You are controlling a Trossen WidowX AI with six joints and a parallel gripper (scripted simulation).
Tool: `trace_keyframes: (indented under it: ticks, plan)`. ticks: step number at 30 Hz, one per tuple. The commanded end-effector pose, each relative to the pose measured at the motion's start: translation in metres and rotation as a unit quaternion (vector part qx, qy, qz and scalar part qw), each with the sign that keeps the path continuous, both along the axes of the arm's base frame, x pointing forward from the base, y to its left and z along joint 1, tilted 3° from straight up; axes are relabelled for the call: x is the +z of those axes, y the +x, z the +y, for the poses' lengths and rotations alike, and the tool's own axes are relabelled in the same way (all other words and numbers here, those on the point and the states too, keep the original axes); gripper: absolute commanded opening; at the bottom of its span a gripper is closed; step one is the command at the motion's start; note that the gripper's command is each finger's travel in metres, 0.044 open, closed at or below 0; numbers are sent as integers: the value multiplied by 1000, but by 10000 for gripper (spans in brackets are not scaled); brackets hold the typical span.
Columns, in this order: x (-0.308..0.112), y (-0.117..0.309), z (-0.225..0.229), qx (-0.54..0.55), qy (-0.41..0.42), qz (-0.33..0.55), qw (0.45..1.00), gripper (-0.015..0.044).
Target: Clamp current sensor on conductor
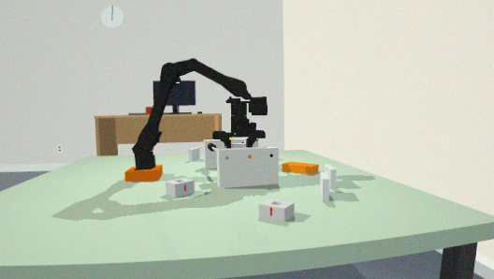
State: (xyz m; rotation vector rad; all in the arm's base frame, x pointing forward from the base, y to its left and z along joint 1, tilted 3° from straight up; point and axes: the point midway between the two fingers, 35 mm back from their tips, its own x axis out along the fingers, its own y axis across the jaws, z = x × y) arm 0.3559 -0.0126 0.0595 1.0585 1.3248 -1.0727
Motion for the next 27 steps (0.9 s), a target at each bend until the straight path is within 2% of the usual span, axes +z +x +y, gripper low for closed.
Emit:
trace_keyframes:
  ticks: [1, 5, 15, 27]
  plan:
    - [0, 0, 0, 0, 0, 0, 1000, 177]
    - [0, 0, 0, 0, 0, 0, 1000, 74]
    - [0, 0, 0, 0, 0, -1, 1000, 0]
    - [0, 0, 0, 0, 0, 0, 1000, 0]
